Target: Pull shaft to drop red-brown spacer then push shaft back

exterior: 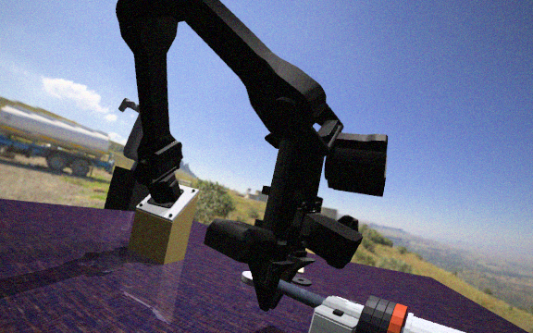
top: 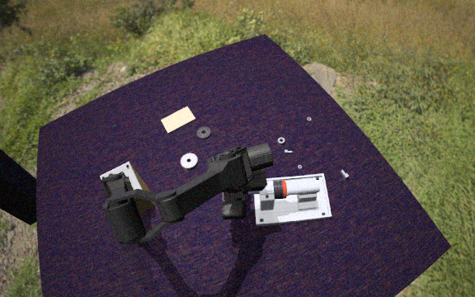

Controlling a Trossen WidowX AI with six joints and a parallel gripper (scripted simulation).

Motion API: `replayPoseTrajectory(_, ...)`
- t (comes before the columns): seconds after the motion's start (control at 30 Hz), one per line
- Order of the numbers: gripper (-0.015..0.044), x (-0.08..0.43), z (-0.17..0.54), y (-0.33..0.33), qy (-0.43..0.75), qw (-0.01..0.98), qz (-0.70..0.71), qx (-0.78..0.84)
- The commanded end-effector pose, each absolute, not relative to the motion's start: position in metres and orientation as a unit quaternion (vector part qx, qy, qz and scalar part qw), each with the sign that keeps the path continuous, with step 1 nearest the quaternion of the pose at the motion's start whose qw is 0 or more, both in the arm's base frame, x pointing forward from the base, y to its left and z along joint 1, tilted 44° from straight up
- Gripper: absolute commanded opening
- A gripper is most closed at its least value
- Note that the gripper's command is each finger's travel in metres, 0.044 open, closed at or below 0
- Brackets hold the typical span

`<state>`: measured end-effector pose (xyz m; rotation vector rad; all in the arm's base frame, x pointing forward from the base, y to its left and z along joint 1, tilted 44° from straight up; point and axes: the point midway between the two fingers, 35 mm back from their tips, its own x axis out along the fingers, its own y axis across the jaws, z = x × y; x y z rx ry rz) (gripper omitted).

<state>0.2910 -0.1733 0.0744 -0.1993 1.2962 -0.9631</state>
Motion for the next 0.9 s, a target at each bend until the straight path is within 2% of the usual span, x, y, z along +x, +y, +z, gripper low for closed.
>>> replayPoseTrajectory(0.0, 0.0000, 0.2889, 0.0741, -0.1728, 0.579, 0.686, -0.431, -0.088)
replayPoseTrajectory(0.87, 0.0000, 0.2862, 0.0731, -0.1716, 0.579, 0.686, -0.431, -0.088)
